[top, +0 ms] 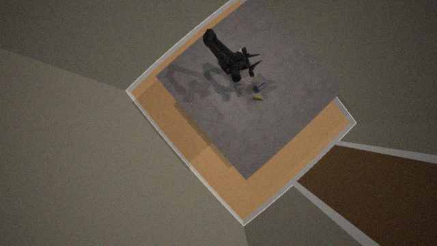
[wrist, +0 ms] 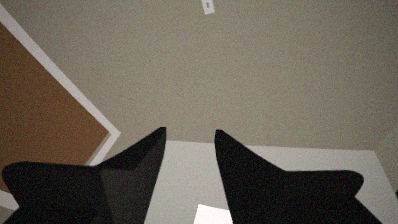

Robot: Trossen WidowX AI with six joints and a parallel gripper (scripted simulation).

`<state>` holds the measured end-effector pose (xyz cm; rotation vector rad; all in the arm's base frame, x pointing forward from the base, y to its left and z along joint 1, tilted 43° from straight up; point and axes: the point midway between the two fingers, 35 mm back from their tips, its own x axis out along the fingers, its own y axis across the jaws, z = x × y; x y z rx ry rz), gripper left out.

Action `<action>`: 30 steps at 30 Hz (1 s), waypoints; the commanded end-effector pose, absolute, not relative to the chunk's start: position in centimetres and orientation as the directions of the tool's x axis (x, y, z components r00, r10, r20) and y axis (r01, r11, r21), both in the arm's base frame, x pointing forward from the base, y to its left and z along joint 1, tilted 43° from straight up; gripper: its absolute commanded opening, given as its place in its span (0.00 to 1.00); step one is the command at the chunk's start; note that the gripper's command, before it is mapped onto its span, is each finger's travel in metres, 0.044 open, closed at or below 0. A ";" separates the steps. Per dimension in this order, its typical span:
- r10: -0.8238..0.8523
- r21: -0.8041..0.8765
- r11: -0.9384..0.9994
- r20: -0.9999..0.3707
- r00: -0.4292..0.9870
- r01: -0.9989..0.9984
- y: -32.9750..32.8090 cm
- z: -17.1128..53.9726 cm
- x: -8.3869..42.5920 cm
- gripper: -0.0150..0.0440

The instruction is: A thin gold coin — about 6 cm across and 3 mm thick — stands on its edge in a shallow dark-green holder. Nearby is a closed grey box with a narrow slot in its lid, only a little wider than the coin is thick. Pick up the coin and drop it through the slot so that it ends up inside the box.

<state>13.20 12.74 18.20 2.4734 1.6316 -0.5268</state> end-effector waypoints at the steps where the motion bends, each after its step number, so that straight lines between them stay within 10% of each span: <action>1: 0.576 0.399 -0.079 -0.730 0.369 0.914 9.3 15.7 19.3 0.53; 14: 0.250 0.369 0.547 -0.929 0.273 0.752 6.2 12.7 24.1 0.53; 30: -0.259 -0.241 0.959 -0.958 0.120 0.151 1.5 10.0 29.6 0.53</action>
